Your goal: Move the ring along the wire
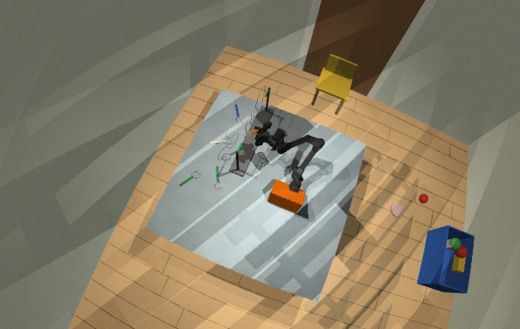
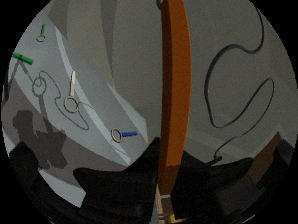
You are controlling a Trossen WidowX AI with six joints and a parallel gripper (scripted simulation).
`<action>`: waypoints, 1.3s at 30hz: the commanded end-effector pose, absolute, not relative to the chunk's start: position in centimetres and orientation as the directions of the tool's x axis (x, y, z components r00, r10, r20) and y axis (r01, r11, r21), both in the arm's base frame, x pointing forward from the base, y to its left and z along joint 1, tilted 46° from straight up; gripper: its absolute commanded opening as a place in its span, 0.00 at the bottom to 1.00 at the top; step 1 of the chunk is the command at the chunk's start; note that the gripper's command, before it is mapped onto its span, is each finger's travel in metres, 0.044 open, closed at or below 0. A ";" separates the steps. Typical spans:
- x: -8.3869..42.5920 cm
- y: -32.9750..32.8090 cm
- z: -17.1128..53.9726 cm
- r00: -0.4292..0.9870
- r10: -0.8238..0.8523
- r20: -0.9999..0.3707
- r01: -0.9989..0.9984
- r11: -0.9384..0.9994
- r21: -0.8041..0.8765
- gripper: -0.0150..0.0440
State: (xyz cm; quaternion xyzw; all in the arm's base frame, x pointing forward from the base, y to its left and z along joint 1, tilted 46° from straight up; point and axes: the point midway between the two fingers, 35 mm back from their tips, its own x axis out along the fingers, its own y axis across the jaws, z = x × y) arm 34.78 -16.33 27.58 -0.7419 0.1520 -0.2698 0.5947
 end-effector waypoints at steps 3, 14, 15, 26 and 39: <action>34.8 -16.6 24.8 0.811 -0.565 0.149 0.118 -0.091 -0.989 0.00; 35.0 -16.1 20.6 0.809 -0.586 0.035 0.164 0.169 -0.972 0.00; 35.0 -16.0 20.2 0.809 -0.587 0.024 0.168 0.191 -0.967 0.00; 35.3 -14.5 16.5 0.813 -0.577 -0.078 0.205 0.409 -0.889 0.00; 35.8 -12.5 13.6 0.818 -0.553 -0.155 0.232 0.564 -0.793 0.00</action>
